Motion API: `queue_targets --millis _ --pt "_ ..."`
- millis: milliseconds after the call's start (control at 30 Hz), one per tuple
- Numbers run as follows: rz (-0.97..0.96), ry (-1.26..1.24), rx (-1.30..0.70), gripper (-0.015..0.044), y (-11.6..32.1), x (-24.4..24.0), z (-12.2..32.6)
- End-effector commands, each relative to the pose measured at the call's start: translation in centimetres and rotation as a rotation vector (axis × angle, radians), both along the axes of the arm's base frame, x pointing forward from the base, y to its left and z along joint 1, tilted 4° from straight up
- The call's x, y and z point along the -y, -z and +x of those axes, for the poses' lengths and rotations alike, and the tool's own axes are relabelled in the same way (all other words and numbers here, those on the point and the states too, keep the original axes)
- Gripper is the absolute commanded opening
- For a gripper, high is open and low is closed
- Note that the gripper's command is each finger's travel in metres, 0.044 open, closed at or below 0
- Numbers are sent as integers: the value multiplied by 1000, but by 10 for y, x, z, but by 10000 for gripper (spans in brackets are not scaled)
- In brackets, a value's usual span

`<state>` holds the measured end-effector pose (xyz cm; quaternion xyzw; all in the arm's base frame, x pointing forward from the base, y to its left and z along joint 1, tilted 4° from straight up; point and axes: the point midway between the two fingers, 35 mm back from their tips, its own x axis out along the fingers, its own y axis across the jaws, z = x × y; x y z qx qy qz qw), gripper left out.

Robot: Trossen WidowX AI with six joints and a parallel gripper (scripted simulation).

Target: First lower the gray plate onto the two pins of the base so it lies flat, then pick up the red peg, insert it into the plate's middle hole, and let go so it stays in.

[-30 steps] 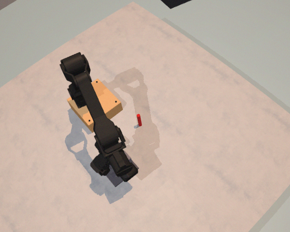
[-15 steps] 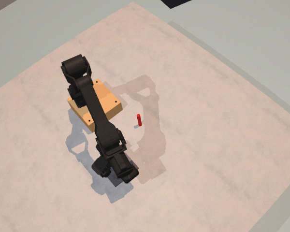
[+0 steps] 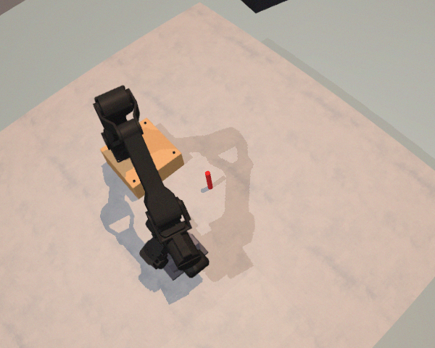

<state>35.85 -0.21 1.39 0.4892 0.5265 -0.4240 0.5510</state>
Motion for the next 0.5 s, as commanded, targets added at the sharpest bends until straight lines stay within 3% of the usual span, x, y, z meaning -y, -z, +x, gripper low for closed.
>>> queue_targets --millis 0,167,467 --pt "0 0 2 0 -1 0 0" --pt "0 0 2 0 -1 0 0" --pt "0 0 2 236 -1 0 0"
